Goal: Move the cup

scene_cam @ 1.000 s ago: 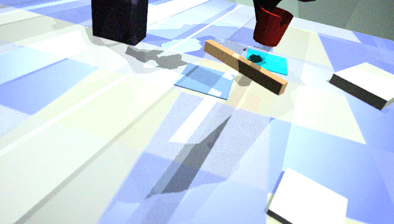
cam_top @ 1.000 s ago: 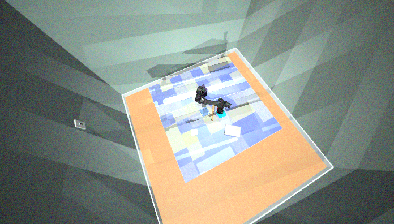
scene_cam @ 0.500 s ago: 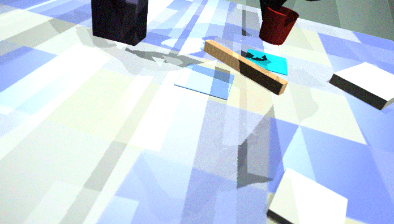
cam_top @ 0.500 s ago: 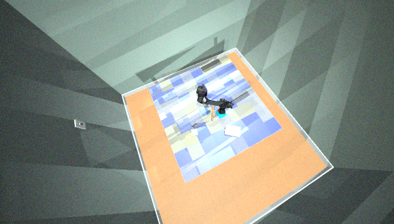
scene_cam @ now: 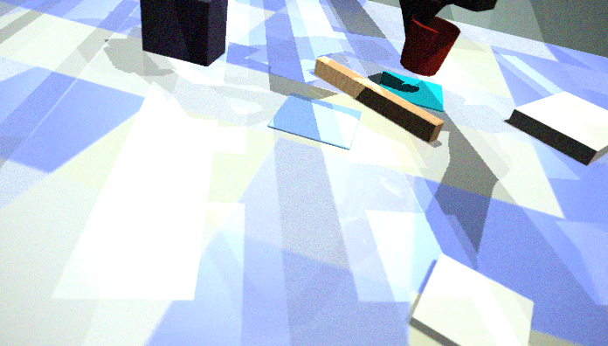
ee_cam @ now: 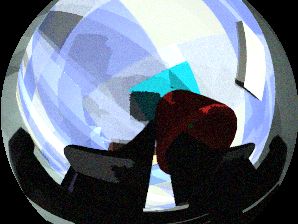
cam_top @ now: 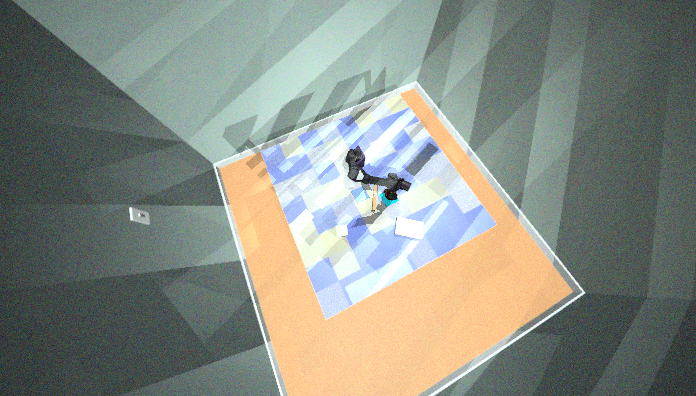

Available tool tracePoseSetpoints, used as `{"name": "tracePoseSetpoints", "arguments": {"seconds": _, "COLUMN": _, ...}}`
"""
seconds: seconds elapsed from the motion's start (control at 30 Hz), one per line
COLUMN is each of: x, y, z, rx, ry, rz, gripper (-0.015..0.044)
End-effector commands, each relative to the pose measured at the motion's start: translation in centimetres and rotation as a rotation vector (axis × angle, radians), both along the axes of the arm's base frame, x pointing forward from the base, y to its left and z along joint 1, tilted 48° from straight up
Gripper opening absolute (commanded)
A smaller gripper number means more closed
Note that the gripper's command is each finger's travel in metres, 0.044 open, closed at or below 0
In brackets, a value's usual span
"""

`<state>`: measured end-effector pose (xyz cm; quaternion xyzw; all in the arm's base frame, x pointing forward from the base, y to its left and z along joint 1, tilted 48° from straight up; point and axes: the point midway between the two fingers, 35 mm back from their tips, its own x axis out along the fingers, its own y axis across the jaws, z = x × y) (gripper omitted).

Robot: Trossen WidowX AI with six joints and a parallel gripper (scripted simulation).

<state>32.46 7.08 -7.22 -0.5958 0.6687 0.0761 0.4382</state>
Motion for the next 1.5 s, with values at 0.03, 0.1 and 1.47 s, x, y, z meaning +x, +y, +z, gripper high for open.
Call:
{"name": "tracePoseSetpoints", "arguments": {"seconds": 0.03, "x": -0.2, "y": -0.8, "z": -0.9, "rx": -0.012, "ry": 0.014, "rz": 0.008, "gripper": 0.0000}}
{"name": "tracePoseSetpoints", "arguments": {"seconds": 0.1, "x": -0.2, "y": -1.0, "z": -1.1, "rx": -0.012, "ry": 0.013, "rz": 0.008, "gripper": 0.0000}}
{"name": "tracePoseSetpoints", "arguments": {"seconds": 1.47, "x": 0.2, "y": -1.9, "z": -1.9, "rx": -0.004, "ry": 0.004, "rz": -0.001, "gripper": 0.0128}}
